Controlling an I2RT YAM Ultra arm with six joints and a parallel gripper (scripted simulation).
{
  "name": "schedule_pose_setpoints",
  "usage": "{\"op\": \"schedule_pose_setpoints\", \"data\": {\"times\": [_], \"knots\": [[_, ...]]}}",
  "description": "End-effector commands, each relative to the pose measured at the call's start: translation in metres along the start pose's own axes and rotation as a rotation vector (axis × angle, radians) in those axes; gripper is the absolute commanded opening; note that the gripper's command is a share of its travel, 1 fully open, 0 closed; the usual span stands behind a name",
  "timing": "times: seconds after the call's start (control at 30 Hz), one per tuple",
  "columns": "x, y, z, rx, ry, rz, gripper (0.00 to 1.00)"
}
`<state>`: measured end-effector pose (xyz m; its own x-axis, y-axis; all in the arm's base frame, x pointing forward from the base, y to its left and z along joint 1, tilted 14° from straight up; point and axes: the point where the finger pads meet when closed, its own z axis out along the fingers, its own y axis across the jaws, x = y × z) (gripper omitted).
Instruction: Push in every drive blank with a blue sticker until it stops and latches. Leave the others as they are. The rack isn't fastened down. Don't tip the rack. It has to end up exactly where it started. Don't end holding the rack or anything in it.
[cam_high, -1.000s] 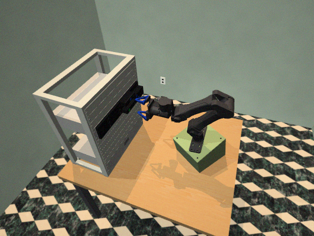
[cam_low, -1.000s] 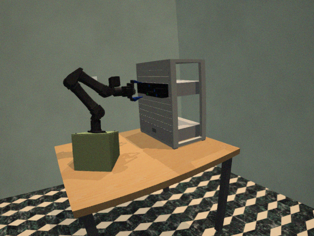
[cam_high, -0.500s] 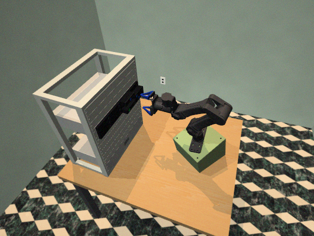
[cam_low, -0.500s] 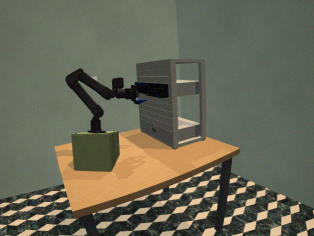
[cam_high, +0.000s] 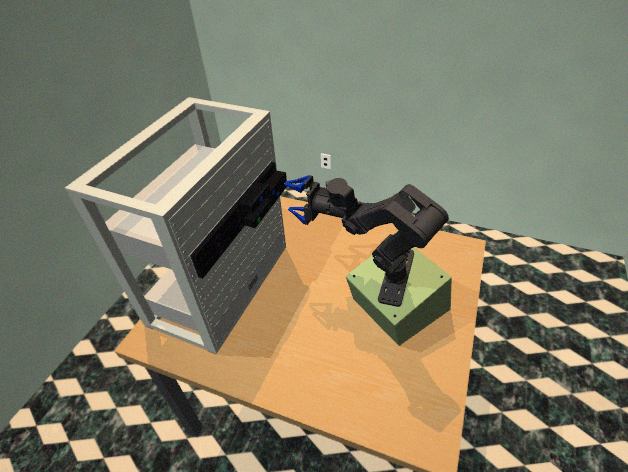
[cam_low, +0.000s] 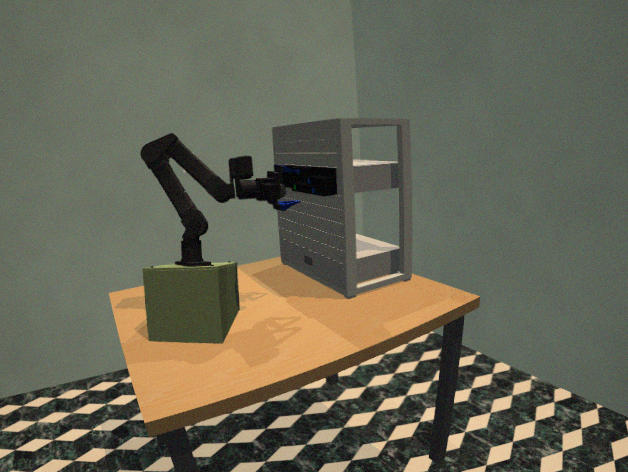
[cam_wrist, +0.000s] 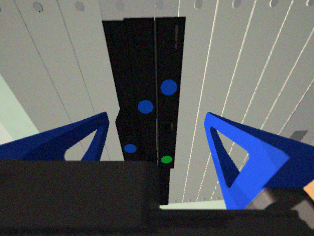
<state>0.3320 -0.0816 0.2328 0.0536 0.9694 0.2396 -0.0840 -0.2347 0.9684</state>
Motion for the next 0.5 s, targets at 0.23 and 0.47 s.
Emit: {"op": "schedule_pose_setpoints", "data": {"times": [0.23,0.47], "knots": [[0.0040,0.0140,0.0004,-0.054,0.035,-0.030,1.00],[0.0032,0.0142,0.0004,-0.056,0.030,-0.030,1.00]]}}
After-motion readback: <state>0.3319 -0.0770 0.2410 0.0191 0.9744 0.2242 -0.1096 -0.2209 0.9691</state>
